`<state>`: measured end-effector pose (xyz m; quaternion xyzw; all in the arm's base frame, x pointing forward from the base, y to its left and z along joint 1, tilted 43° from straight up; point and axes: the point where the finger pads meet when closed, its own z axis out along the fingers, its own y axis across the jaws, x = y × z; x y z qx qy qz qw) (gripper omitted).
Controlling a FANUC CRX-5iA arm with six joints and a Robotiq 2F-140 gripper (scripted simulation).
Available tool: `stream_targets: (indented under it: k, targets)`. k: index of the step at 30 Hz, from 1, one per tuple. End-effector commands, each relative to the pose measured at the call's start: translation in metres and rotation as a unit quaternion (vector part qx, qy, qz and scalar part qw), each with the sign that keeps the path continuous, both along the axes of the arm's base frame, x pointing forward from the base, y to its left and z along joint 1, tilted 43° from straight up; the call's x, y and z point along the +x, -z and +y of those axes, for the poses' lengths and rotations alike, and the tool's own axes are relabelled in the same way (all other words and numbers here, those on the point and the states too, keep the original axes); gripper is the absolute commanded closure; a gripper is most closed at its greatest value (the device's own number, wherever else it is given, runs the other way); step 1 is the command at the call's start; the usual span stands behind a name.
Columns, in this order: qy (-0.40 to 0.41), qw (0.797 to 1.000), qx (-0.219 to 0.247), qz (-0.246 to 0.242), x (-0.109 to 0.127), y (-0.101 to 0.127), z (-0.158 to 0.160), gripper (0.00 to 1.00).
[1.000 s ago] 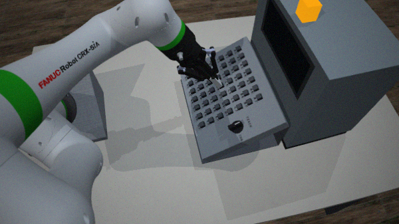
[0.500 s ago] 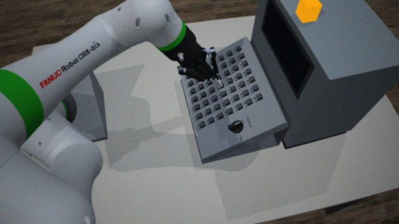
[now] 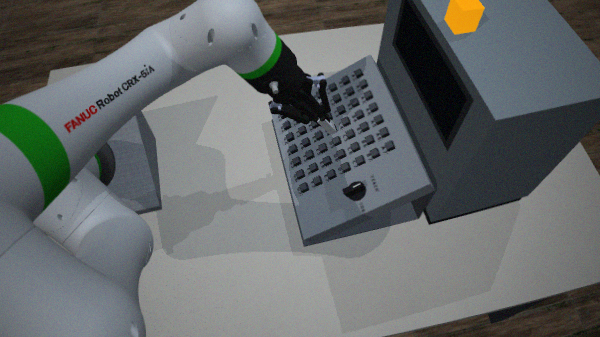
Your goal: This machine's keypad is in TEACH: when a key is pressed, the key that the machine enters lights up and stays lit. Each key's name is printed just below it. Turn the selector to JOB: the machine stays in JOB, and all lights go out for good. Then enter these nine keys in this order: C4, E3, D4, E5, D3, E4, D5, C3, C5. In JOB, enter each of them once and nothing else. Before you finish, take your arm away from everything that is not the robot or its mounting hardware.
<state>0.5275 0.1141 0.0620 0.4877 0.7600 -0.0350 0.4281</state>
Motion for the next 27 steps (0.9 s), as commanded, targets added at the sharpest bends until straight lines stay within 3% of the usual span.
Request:
stream_targets:
  k: [1,27]
  targets:
    - [0.000,1.000,0.000,0.000,0.0011,0.0009,-0.0004,1.00]
    - [0.000,1.000,0.000,0.000,0.0029,0.0028,-0.0019,1.00]
